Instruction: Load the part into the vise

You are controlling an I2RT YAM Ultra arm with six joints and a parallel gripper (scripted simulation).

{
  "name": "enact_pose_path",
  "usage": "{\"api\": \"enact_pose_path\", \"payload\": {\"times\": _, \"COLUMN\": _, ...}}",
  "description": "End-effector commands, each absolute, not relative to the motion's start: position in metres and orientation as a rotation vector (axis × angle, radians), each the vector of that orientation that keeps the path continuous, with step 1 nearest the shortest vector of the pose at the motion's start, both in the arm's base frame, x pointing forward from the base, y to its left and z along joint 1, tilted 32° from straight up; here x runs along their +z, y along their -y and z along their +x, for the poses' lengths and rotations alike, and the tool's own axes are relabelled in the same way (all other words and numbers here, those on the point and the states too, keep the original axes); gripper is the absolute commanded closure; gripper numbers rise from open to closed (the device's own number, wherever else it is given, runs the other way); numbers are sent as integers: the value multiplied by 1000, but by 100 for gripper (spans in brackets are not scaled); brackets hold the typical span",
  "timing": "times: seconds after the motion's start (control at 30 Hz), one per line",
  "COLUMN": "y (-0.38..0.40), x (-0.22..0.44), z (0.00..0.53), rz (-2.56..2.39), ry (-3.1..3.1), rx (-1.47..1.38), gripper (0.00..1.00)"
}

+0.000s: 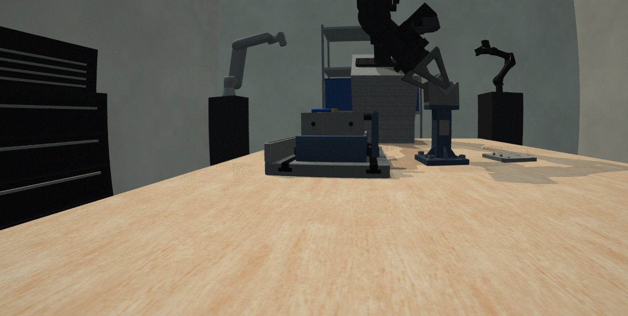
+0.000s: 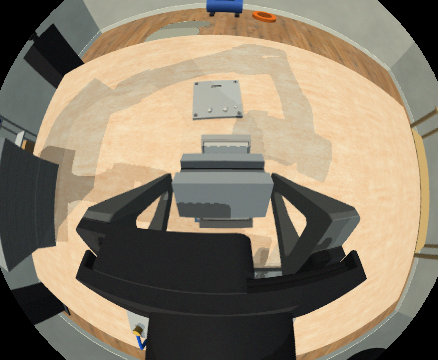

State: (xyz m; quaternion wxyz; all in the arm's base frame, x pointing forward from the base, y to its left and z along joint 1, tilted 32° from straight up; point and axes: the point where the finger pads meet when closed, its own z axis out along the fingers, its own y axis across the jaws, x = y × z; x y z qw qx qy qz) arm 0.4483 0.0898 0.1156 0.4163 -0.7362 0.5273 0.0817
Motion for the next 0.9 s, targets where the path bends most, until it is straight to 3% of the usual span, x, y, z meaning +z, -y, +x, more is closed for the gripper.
{"api": "enact_pose_path", "payload": {"times": 0.0, "y": -87, "x": 131, "z": 451, "rz": -1833, "ry": -1300, "rx": 192, "gripper": 19}}
{"api": "enact_pose_path", "payload": {"times": 0.3, "y": -87, "x": 131, "z": 451, "rz": -1833, "ry": -1300, "rx": 192, "gripper": 19}}
{"api": "enact_pose_path", "payload": {"times": 0.33, "y": -87, "x": 131, "z": 451, "rz": -1833, "ry": -1300, "rx": 192, "gripper": 100}}
{"api": "enact_pose_path", "payload": {"times": 0.87, "y": -87, "x": 131, "z": 451, "rz": -1833, "ry": -1301, "rx": 192, "gripper": 100}}
